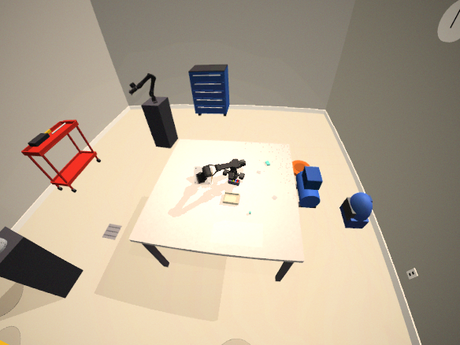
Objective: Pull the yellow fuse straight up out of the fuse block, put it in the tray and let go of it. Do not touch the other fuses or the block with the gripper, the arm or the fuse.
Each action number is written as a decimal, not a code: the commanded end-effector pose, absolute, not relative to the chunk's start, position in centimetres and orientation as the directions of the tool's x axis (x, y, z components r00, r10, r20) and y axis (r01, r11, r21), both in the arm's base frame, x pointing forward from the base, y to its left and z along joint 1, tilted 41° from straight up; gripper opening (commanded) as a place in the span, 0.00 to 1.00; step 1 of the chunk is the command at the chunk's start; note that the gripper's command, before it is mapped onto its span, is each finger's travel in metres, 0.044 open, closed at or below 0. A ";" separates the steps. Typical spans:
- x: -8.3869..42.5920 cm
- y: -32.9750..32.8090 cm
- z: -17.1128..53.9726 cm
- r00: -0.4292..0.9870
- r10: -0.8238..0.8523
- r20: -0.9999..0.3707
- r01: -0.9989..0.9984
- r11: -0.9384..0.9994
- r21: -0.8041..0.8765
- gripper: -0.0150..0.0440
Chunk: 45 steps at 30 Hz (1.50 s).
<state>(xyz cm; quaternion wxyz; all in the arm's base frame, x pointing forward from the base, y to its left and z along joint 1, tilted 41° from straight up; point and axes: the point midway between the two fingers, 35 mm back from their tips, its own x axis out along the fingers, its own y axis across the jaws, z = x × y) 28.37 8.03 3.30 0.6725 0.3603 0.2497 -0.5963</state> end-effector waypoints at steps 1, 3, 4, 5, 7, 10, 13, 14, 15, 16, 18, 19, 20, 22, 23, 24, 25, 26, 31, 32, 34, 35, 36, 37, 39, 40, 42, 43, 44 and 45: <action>28.4 8.0 3.3 0.165 -0.622 -0.766 0.982 0.029 0.187 0.27; 28.4 8.0 3.3 0.165 -0.622 -0.766 0.982 0.029 0.187 0.25; 28.4 8.0 3.3 0.165 -0.622 -0.766 0.982 0.029 0.187 0.25; 28.4 8.0 3.3 0.165 -0.622 -0.766 0.982 0.029 0.187 0.25; 28.4 8.1 3.3 0.165 -0.622 -0.766 0.982 0.029 0.187 0.25; 28.4 8.1 3.4 0.165 -0.622 -0.766 0.982 0.029 0.187 0.25; 28.3 8.2 3.5 0.165 -0.622 -0.766 0.982 0.030 0.187 0.25; 28.3 8.3 3.5 0.165 -0.622 -0.766 0.982 0.030 0.187 0.25; 28.3 8.3 3.6 0.165 -0.622 -0.766 0.982 0.030 0.187 0.25; 28.3 8.3 3.6 0.165 -0.622 -0.766 0.982 0.030 0.187 0.25; 28.3 8.4 3.7 0.165 -0.622 -0.766 0.982 0.030 0.187 0.25; 28.3 8.4 3.7 0.165 -0.622 -0.766 0.982 0.030 0.187 0.25; 28.3 8.4 3.8 0.165 -0.622 -0.766 0.982 0.030 0.187 0.25; 28.3 8.5 3.8 0.165 -0.622 -0.766 0.982 0.030 0.187 0.25; 28.3 8.5 3.9 0.165 -0.622 -0.766 0.982 0.030 0.187 0.25; 28.3 8.6 3.9 0.165 -0.622 -0.766 0.982 0.030 0.187 0.25; 28.3 8.6 3.9 0.165 -0.622 -0.766 0.982 0.030 0.187 0.25; 28.3 8.6 4.0 0.165 -0.622 -0.765 0.982 0.030 0.187 0.25; 28.2 8.8 4.2 0.165 -0.622 -0.765 0.982 0.031 0.187 0.25; 28.2 8.8 4.2 0.165 -0.622 -0.765 0.982 0.031 0.187 0.25; 28.2 8.9 4.3 0.165 -0.622 -0.765 0.982 0.031 0.187 0.25; 28.2 8.9 4.3 0.165 -0.622 -0.765 0.982 0.031 0.187 0.25; 28.2 9.0 4.3 0.165 -0.622 -0.765 0.982 0.031 0.186 0.25; 28.2 9.0 4.4 0.165 -0.622 -0.765 0.982 0.031 0.186 0.25; 28.2 9.0 4.5 0.165 -0.622 -0.765 0.982 0.031 0.186 0.25; 28.2 9.1 4.5 0.165 -0.622 -0.765 0.982 0.031 0.186 0.25; 28.1 9.1 4.6 0.165 -0.622 -0.765 0.982 0.031 0.186 0.25; 28.1 9.2 4.6 0.165 -0.622 -0.765 0.982 0.031 0.186 0.25; 28.1 9.2 4.6 0.165 -0.622 -0.765 0.982 0.031 0.186 0.25; 28.1 9.2 4.7 0.165 -0.622 -0.765 0.982 0.031 0.186 0.25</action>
